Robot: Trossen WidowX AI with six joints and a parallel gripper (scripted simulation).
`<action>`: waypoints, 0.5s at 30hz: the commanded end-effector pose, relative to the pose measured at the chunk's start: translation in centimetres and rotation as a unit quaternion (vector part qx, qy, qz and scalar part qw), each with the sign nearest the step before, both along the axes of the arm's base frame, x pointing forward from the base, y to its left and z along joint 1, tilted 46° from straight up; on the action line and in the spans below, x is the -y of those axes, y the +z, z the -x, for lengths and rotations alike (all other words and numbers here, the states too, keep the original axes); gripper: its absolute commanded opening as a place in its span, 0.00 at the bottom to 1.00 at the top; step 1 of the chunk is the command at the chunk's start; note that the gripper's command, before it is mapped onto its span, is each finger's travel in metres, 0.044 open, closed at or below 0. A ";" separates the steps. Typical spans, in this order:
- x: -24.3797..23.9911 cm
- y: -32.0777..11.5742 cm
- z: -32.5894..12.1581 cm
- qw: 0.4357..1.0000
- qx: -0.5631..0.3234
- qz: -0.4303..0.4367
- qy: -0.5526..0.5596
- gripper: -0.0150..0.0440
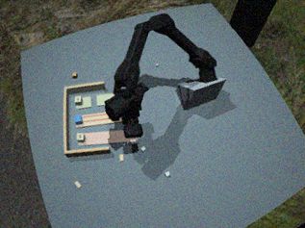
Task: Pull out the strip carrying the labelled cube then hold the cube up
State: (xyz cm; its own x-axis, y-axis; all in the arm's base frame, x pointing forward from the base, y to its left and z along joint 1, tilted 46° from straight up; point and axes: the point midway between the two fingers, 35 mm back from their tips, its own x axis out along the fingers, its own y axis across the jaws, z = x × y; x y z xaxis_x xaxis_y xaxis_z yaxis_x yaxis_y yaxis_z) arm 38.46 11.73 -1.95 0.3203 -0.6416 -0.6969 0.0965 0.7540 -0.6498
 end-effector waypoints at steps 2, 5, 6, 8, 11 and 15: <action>0.7 -2.3 -0.5 0.995 -0.037 0.011 -0.089 0.25; 0.7 -2.3 -0.5 0.995 -0.037 0.011 -0.089 0.25; 0.7 -2.3 -0.5 0.995 -0.037 0.011 -0.089 0.25; 0.7 -2.3 -0.5 0.995 -0.037 0.011 -0.089 0.25; 0.9 -2.5 -0.6 0.995 -0.037 0.010 -0.089 0.25; 1.3 -2.9 -0.7 0.995 -0.037 0.010 -0.089 0.25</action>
State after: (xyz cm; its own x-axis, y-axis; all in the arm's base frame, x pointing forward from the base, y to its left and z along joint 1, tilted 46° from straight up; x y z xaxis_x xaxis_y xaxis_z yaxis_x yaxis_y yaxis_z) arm 38.98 10.63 -4.46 0.1525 -0.7010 -0.6966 0.1730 0.7129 -0.6796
